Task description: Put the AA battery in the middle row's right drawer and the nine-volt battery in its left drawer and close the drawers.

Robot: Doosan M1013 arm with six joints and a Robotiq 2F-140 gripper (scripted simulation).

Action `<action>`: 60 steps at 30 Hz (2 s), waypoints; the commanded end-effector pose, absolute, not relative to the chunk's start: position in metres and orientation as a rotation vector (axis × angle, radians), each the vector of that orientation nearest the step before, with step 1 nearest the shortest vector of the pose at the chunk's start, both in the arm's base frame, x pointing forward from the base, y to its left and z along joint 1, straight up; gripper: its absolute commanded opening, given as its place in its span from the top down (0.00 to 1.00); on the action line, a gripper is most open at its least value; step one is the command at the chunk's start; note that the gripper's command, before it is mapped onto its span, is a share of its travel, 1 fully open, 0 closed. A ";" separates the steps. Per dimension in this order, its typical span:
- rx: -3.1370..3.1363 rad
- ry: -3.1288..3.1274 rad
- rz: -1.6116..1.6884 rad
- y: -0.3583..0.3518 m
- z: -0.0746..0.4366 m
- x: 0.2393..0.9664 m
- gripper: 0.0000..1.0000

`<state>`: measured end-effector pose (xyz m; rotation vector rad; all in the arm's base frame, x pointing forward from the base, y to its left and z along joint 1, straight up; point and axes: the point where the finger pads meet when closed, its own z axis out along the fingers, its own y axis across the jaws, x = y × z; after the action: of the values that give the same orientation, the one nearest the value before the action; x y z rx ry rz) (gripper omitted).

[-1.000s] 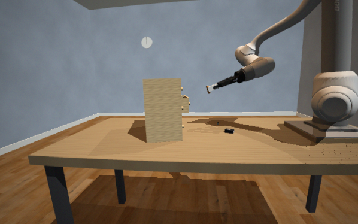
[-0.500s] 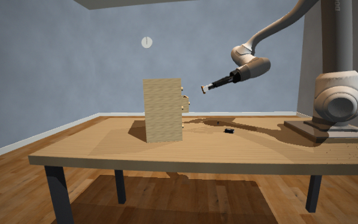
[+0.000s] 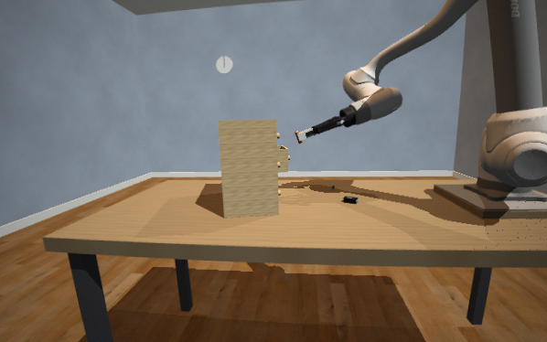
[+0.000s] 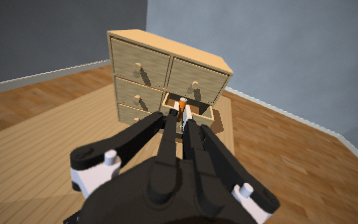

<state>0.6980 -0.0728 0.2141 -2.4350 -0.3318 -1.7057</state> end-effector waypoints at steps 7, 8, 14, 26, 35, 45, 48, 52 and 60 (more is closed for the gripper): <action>-2.438 -0.333 -1.707 -0.062 0.213 0.742 0.94; -2.438 -0.333 -1.707 -0.062 0.213 0.742 0.94; -2.438 -0.333 -1.707 -0.058 0.213 0.758 0.94; -2.438 -0.333 -1.707 -0.053 0.213 0.778 0.94; -2.438 -0.333 -1.707 -0.051 0.213 0.782 0.94; -2.438 -0.333 -1.707 -0.051 0.213 0.782 0.94; -2.438 -0.333 -1.707 -0.051 0.213 0.782 0.94; -2.438 -0.333 -1.707 -0.051 0.213 0.782 0.94; -2.438 -0.333 -1.707 -0.052 0.213 0.782 0.94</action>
<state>0.7799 -0.0511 0.2141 -2.4354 -0.3317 -1.7067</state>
